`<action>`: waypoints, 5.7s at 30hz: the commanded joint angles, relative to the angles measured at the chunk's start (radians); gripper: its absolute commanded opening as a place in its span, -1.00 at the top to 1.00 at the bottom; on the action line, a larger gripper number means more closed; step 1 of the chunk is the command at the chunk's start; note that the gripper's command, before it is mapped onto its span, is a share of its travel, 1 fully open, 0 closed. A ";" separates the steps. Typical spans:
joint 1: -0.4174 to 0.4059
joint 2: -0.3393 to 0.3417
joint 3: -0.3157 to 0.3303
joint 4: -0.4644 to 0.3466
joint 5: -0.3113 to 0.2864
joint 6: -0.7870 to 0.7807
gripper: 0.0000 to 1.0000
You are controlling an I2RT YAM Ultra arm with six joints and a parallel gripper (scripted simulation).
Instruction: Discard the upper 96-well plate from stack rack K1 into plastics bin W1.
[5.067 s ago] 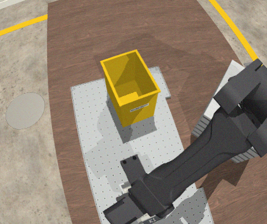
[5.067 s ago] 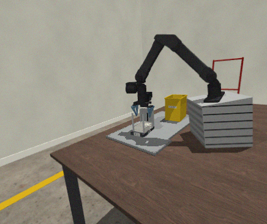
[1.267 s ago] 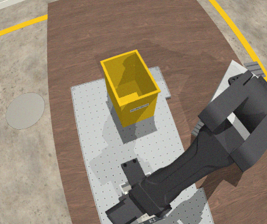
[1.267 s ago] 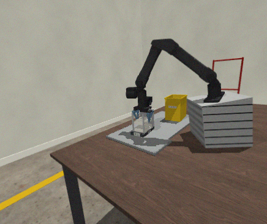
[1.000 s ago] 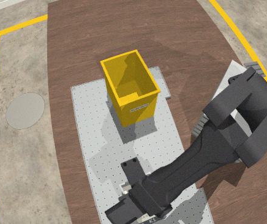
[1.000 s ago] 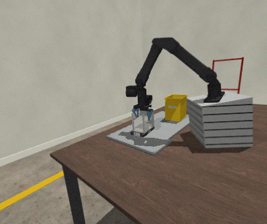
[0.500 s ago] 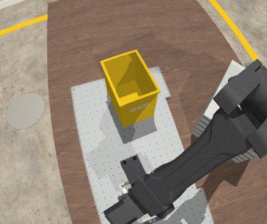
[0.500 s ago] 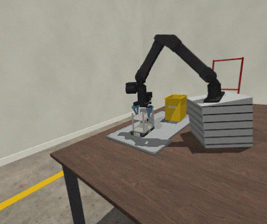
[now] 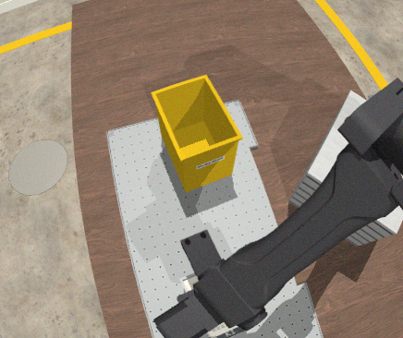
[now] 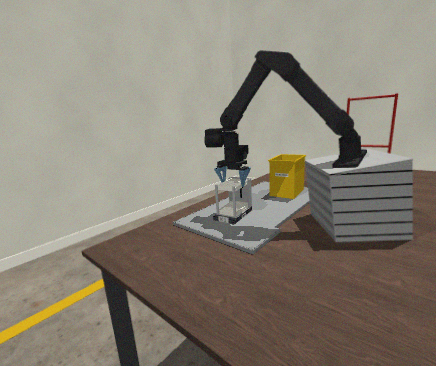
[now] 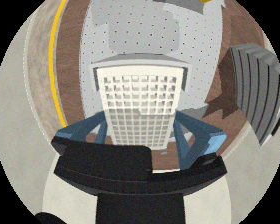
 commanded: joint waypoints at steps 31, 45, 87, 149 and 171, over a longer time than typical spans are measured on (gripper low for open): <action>-0.006 -0.113 0.049 -0.152 -0.001 -0.006 1.00; -0.009 -0.154 0.084 -0.228 -0.002 -0.008 1.00; -0.012 -0.196 0.135 -0.321 -0.002 -0.011 1.00; -0.461 -0.341 -0.135 -0.230 -0.055 -0.435 1.00; -0.649 -0.320 -0.134 -0.229 -0.072 -0.624 1.00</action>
